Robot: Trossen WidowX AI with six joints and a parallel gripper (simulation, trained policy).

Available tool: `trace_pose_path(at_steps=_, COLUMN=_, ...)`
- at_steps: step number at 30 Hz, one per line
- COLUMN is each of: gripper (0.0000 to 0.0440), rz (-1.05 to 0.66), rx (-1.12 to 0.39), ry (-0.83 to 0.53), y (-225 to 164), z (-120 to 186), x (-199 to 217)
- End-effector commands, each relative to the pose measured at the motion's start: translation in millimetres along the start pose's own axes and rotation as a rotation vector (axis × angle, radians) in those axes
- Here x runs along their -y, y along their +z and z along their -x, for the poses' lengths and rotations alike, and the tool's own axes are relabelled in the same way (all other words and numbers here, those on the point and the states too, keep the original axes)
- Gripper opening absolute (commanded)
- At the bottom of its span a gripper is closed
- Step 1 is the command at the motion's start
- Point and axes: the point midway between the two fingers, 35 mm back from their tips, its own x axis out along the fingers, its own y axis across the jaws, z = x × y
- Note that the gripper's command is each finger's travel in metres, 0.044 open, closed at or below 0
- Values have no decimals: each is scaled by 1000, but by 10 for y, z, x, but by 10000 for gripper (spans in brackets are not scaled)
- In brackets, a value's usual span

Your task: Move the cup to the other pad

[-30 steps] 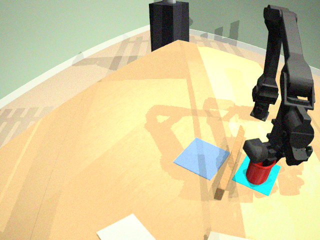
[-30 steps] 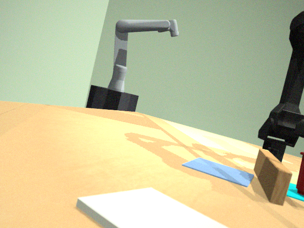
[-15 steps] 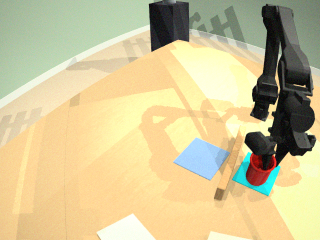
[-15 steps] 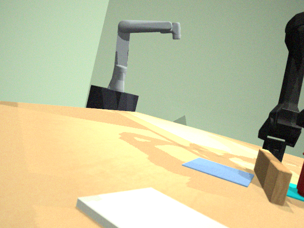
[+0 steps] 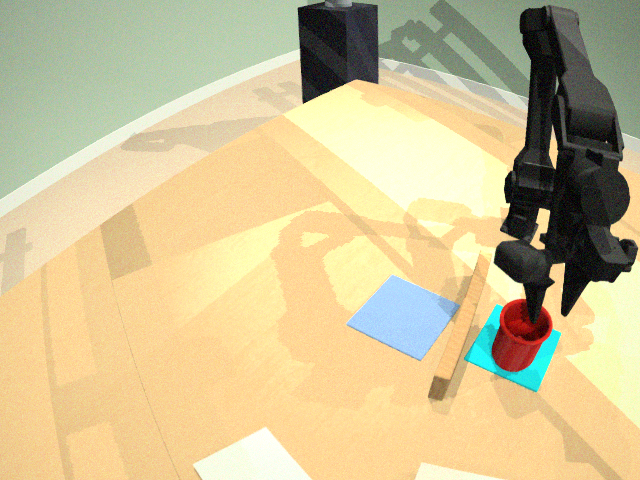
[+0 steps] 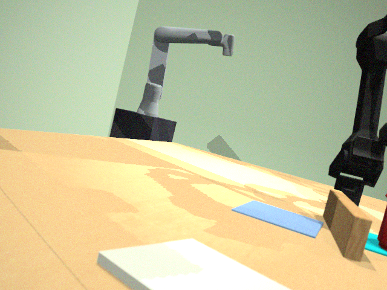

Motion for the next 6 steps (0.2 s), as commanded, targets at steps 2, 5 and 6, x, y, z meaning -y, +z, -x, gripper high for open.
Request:
trace_pose_path(at_steps=2, gripper=289, rz=-1, rx=43, ry=-11, y=37, z=134, x=11)
trace_pose_path(at_steps=5, gripper=319, rz=1, rx=72, ry=-25, y=76, z=229, x=38)
trace_pose_path(at_steps=6, gripper=331, rz=2, rx=82, ry=-30, y=90, z=262, x=48)
